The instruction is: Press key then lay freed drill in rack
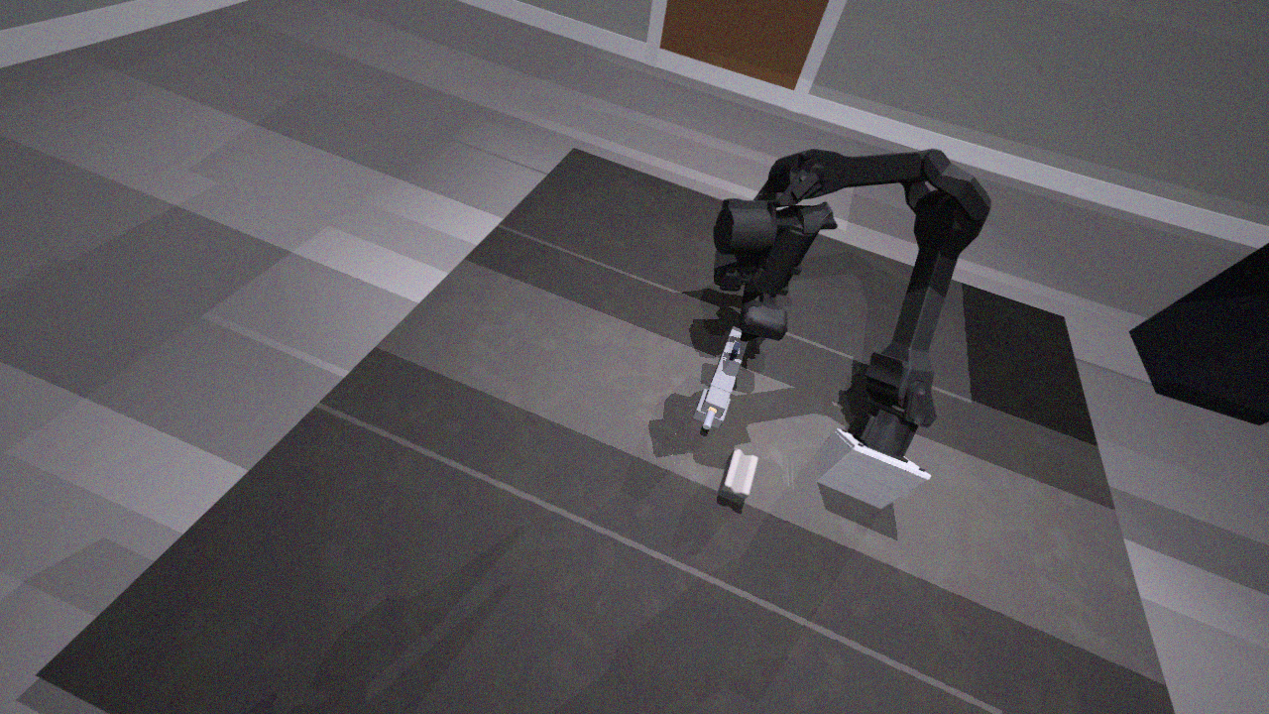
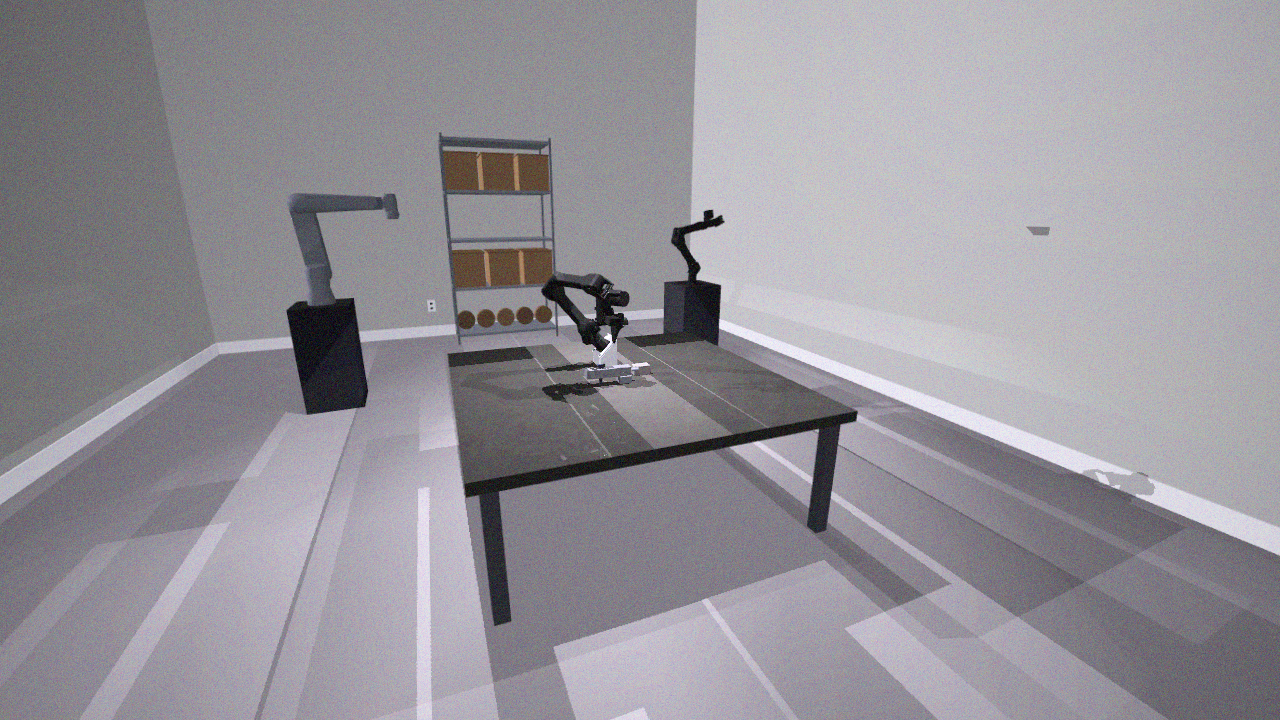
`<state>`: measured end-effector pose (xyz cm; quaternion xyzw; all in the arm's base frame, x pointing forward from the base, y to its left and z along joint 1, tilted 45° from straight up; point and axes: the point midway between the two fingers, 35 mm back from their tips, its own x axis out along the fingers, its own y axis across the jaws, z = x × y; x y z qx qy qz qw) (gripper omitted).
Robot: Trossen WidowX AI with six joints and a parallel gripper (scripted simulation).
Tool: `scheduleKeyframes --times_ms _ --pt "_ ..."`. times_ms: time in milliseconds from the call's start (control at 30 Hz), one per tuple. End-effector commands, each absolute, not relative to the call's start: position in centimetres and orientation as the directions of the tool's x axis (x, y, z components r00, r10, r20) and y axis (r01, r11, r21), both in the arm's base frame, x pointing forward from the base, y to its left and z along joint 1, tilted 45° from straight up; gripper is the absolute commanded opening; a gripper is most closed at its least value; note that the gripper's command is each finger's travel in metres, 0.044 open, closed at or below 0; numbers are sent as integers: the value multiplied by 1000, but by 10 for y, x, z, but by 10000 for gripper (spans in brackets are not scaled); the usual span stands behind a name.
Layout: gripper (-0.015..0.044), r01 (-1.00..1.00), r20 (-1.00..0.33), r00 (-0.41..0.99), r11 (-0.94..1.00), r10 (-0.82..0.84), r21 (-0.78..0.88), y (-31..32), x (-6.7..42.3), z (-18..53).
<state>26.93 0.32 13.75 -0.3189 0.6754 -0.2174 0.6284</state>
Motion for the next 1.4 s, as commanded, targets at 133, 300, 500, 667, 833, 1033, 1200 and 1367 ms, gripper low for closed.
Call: scheduleKeyframes --times_ms 133,300,500,667,833,1033,1200,1367 --pt "440 -780 -712 -27 460 -701 -423 28 279 41" --pt "440 -921 -713 -31 298 -700 -252 34 275 6" --pt "440 -996 -714 -36 82 -700 -29 39 267 -33" --pt "440 -997 -714 -37 69 -699 -16 39 267 -36" --pt "440 -997 -714 -37 69 -699 -16 39 267 -36" --pt "440 -997 -714 -37 69 -699 -16 39 267 -36" --pt "440 -997 -714 -37 69 -699 -16 39 267 -36" --pt "440 -997 -714 -37 69 -699 -16 35 267 -38"
